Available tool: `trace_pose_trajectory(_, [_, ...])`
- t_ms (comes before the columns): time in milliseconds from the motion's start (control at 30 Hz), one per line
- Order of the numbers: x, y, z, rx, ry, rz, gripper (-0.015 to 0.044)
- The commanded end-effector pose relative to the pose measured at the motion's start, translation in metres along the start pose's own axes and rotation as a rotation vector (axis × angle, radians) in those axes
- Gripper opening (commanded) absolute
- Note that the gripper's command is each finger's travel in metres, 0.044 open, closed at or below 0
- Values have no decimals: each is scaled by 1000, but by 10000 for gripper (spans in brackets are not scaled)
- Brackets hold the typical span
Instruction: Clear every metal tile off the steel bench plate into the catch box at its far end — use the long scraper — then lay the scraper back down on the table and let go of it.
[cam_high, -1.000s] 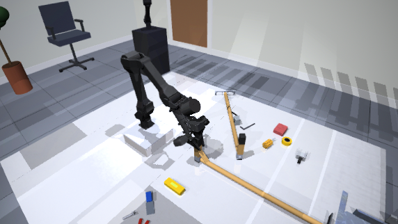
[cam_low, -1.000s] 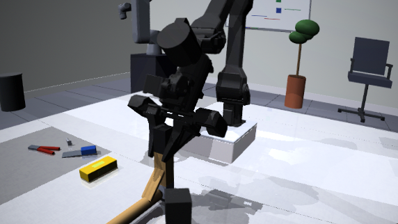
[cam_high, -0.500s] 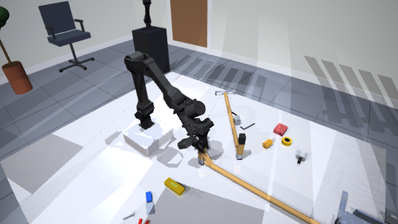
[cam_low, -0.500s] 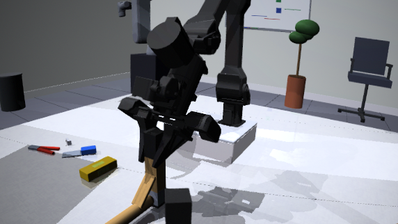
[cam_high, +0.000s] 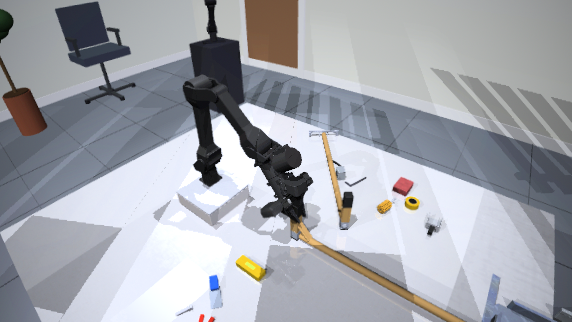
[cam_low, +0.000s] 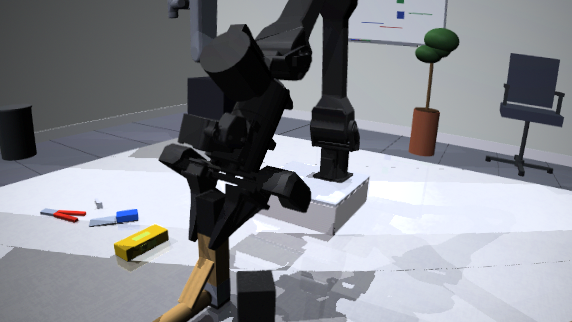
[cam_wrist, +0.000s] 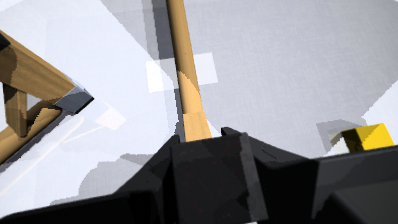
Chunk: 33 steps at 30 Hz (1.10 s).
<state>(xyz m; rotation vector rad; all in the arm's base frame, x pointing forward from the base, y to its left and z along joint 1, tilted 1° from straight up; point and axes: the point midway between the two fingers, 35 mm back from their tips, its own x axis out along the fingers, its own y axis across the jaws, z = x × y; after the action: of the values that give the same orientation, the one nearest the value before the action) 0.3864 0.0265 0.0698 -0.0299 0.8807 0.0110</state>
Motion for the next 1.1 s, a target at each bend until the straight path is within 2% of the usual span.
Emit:
trace_pose_trajectory(0, [3, 0, 9, -1, -12, 1, 0])
trace_pose_trajectory(1067, [24, 2, 38, 0, -15, 1, 0])
